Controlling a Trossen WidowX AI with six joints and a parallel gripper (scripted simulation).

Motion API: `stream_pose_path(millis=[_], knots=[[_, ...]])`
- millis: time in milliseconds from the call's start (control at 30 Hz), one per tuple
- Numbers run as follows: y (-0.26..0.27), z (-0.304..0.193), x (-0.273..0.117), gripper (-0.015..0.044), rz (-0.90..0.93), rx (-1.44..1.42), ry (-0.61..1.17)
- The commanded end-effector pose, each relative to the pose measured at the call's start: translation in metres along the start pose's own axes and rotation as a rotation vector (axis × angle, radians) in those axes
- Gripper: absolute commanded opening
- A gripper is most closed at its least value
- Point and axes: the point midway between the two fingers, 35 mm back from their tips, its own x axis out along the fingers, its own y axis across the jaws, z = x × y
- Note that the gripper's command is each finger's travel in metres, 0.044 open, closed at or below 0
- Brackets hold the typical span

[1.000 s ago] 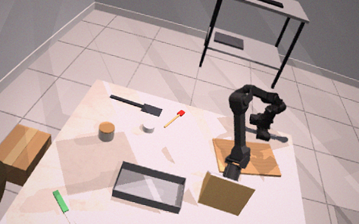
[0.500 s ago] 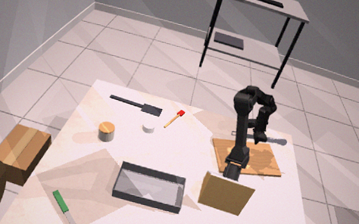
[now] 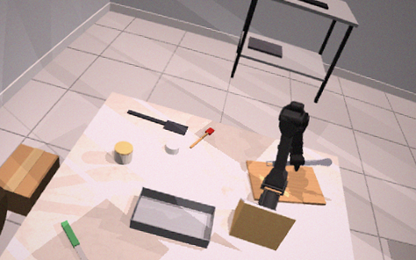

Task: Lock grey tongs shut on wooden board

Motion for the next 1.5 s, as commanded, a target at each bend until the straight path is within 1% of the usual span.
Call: stream_pose_path(millis=[0, 467, 967, 1467], knots=[[0.001, 0.0, 0.001, -0.015, 0.006, 0.009, 0.07], [-0.005, 0.003, -0.005, -0.015, -0.056, 0.042, 0.322], [-0.018, 0.011, -0.029, -0.015, -0.259, 0.102, 0.567], [-0.018, 0.011, -0.031, -0.015, -0.271, 0.105, 0.577]])
